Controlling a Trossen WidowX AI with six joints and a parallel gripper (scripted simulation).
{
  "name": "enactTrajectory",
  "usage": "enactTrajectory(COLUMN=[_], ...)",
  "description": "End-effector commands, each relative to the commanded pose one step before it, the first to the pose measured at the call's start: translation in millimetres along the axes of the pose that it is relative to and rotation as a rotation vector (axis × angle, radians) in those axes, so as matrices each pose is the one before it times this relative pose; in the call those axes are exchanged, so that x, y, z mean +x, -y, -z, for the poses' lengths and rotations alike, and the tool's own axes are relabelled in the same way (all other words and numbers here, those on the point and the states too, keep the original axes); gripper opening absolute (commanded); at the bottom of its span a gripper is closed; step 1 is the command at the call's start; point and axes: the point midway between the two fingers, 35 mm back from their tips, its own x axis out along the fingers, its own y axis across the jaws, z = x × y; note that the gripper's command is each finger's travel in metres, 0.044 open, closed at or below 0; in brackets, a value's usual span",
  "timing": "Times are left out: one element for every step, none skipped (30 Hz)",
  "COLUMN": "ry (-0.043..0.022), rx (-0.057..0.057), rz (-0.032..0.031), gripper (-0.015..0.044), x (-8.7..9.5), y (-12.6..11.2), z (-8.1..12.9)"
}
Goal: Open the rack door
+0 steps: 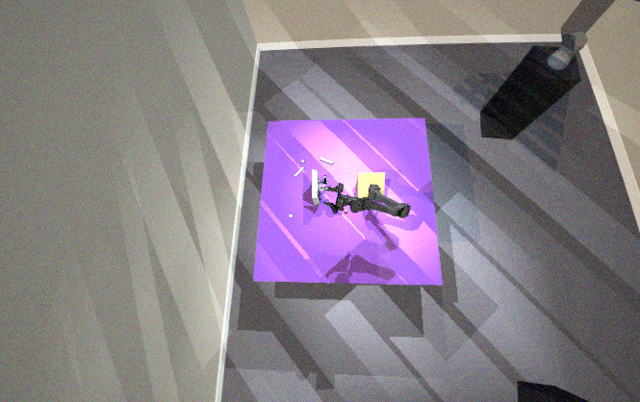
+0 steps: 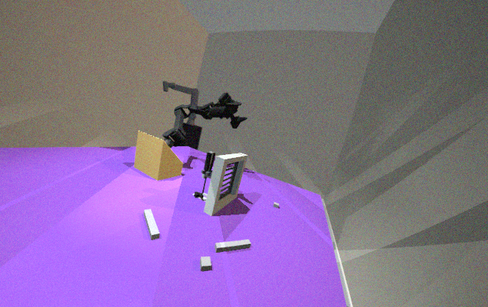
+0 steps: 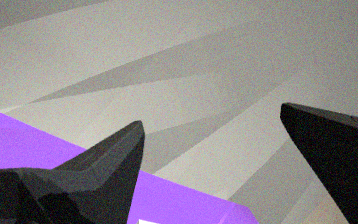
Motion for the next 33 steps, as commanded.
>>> enactTrajectory(ry=[-0.00389,-0.01168,-0.01946,-0.02351,-0.02349,-0.02347,-0.02344,-0.02341,-0.02337,-0.02333,-0.02353,-0.02352,-0.02345,-0.02339,-0.02332,-0.02324,-0.02315,-0.02307,-0.02297,-0.02287,-0.02296,-0.02285,-0.02272,-0.02259,-0.02245,-0.02231,-0.02216,-0.02200,-0.02184,-0.02167,-0.02144,-0.02127,-0.02110], rx=[-0.0013,-0.0039,-0.0063,-0.0074,-0.0071,-0.0068,-0.0065,-0.0062,-0.0059,-0.0056,-0.0060,-0.0057,-0.0054,-0.0051,-0.0048,-0.0045,-0.0042,-0.0040,-0.0037,-0.0034,-0.0041,-0.0038,-0.0035,-0.0033,-0.0030,-0.0027,-0.0024,-0.0021,-0.0019,-0.0016,-0.0011,-0.0009,-0.0006], rz=[-0.00030,-0.00094,-0.00166,-0.00216,-0.00234,-0.00252,-0.00270,-0.00289,-0.00307,-0.00327,-0.00391,-0.00413,-0.00434,-0.00456,-0.00478,-0.00499,-0.00522,-0.00544,-0.00566,-0.00589,-0.00689,-0.00714,-0.00738,-0.00763,-0.00788,-0.00812,-0.00837,-0.00862,-0.00886,-0.00911,-0.00902,-0.00926,-0.00950], gripper=[0.0374,0.0348,0.0321,0.0295,0.0283,0.0283,0.0283,0.0283,0.0283,0.0283,0.0283,0.0283,0.0283,0.0283,0.0283,0.0283,0.0283,0.0283,0.0283,0.0283,0.0283,0.0283,0.0283,0.0283,0.0283,0.0283,0.0283,0.0283,0.0283,0.0283,0.0283,0.0283,0.0283], x=[0.58,1.72,2.86,3.44,3.43,3.42,3.41,3.40,3.38,3.37,3.33,3.32,3.30,3.29,3.27,3.25,3.23,3.21,3.19,3.17,3.16,3.14,3.11,3.09,3.06,3.04,3.01,2.98,2.95,2.93,2.87,2.84,2.81], y=[0.10,0.29,0.50,0.63,0.65,0.68,0.70,0.72,0.74,0.76,0.65,0.67,0.69,0.71,0.72,0.74,0.76,0.77,0.79,0.81,0.61,0.62,0.63,0.65,0.66,0.67,0.69,0.70,0.71,0.72,0.78,0.79,0.81], z=[0.50,1.50,2.51,3.02,3.01,2.99,2.97,2.95,2.94,2.92,2.84,2.83,2.81,2.79,2.76,2.74,2.72,2.70,2.68,2.66,2.66,2.64,2.62,2.59,2.57,2.54,2.52,2.49,2.47,2.44,2.35,2.32,2.30])
